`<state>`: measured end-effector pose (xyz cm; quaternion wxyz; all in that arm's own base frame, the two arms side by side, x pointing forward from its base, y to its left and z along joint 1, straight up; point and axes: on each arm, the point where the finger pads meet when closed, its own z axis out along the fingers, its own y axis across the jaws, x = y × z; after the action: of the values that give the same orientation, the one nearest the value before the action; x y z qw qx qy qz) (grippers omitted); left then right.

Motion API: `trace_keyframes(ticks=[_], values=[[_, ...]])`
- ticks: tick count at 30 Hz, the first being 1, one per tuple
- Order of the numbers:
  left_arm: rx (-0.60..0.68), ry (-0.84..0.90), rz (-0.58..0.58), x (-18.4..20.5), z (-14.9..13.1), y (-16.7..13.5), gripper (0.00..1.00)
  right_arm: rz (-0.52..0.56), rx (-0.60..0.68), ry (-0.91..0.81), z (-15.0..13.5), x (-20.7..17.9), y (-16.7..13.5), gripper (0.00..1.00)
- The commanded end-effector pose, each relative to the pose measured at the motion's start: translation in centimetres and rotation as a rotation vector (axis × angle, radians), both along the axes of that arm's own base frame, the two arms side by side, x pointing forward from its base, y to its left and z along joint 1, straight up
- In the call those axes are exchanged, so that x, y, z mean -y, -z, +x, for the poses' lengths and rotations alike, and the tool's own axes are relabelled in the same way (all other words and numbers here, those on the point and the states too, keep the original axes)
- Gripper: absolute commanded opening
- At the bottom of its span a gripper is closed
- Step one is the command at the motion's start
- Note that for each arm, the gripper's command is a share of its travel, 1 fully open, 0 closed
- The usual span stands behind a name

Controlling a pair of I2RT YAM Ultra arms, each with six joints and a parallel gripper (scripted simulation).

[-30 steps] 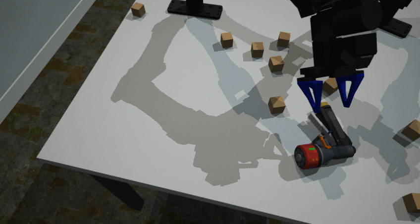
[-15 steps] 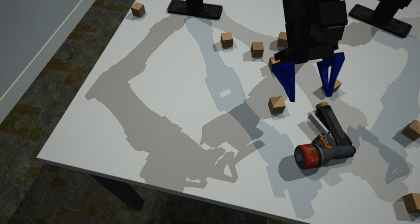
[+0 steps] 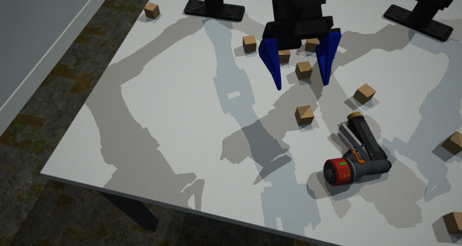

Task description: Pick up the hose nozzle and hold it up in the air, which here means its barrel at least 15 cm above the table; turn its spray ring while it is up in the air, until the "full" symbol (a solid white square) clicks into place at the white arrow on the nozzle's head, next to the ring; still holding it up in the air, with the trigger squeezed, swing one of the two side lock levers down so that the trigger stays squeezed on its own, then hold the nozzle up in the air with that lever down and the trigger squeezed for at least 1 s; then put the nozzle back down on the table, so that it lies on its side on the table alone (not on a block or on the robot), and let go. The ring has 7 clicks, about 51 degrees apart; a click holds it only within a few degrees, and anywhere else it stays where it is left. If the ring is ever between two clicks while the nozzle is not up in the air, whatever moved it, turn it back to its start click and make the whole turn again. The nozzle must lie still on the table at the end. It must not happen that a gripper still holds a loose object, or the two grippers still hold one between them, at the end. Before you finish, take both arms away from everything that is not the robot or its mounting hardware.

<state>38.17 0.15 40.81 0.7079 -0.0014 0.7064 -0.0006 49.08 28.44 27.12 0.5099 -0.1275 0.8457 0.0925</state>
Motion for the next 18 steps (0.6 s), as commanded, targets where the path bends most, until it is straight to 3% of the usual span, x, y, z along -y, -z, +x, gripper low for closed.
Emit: trace_keyframes(ticks=[1,18], values=[[0.057,0.003,0.004,0.2,-1.0,-2.5,1.0,0.034,0.066,0.016,0.2,2.6,-2.9,0.76],[0.057,0.003,0.004,0.2,-1.0,-2.5,1.0,0.078,0.2,0.104,-1.2,12.0,-8.2,0.76]])
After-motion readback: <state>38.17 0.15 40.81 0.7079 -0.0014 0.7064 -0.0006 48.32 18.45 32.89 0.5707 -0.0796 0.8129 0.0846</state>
